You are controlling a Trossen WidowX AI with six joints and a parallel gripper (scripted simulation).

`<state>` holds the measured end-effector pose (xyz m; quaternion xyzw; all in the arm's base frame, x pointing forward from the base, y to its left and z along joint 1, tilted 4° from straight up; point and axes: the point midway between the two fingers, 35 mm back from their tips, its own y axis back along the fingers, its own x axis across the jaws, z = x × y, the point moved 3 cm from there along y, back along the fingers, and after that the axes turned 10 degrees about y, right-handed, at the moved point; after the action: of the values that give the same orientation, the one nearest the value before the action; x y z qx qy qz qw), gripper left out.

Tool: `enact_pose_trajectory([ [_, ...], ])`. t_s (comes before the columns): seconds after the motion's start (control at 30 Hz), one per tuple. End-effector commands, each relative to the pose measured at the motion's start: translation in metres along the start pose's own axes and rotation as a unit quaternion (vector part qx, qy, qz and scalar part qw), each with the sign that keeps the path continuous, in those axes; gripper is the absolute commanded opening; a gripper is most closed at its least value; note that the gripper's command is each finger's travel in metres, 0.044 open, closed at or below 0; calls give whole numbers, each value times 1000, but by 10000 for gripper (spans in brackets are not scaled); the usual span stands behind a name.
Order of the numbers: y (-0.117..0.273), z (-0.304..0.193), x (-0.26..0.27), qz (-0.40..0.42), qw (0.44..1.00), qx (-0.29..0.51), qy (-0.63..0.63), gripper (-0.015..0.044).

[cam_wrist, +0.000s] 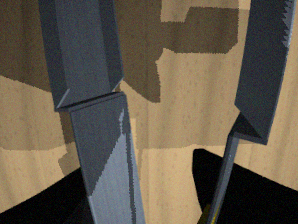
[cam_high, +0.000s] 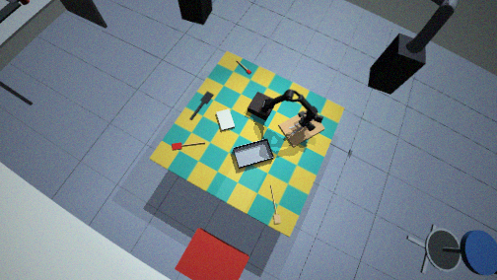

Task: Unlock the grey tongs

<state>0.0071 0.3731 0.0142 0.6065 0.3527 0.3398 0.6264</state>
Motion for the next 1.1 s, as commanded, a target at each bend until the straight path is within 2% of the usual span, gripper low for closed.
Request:
enact_pose_trajectory([
  [0.0, 0, 0, 0, 0, 1000, 0, 0, 270],
  [0.23, 0, 0, 0, 0, 1000, 0, 0, 440],
  [0.47, 16, -10, -22, -1, 1000, 0, 0, 440],
  [0.77, 79, -28, -140, -4, 1000, 0, -1, 440],
  [1.07, 84, -27, -147, -4, 1000, -1, -1, 440],
])
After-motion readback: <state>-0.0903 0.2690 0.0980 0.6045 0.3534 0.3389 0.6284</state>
